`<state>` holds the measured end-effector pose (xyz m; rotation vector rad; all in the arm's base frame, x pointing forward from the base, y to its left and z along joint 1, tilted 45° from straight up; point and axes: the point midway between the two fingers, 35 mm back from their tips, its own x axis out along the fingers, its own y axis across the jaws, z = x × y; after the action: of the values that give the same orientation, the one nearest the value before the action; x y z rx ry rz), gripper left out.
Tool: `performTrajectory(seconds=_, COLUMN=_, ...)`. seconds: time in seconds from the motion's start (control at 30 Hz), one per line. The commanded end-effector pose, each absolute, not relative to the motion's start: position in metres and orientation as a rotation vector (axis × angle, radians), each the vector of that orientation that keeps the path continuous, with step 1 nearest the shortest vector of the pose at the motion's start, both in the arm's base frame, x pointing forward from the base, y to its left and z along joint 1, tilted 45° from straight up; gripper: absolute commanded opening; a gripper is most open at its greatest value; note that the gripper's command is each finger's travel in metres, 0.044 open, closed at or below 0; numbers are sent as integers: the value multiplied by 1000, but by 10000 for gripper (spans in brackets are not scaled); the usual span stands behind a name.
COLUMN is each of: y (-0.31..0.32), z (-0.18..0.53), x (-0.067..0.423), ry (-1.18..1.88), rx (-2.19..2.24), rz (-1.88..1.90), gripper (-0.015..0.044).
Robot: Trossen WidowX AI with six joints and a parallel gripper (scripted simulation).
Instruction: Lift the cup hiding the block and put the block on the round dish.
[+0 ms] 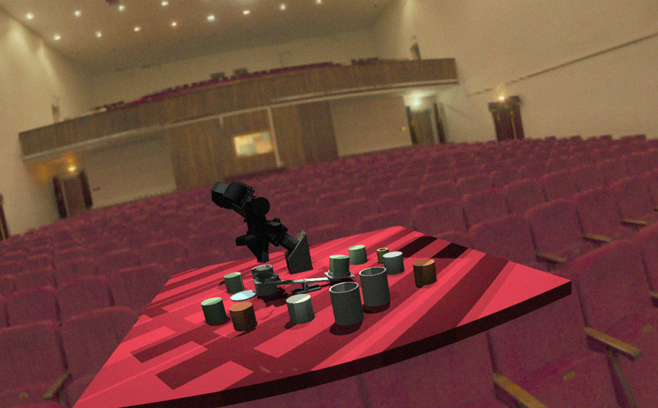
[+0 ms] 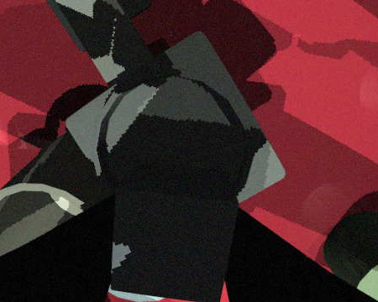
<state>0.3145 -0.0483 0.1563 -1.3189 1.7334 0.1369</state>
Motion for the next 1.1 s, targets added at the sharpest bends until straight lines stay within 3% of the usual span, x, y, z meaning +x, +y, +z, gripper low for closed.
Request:
performTrajectory(seconds=0.0, y=-36, z=168, x=314, ry=1727, rx=-1318, rz=136, gripper=0)
performTrajectory(seconds=0.2, y=-32, z=178, x=310, ry=1728, rx=-1317, rz=137, gripper=0)
performTrajectory(seconds=1.07, y=-167, z=178, x=221, ry=1730, rx=-1324, rz=129, gripper=0)
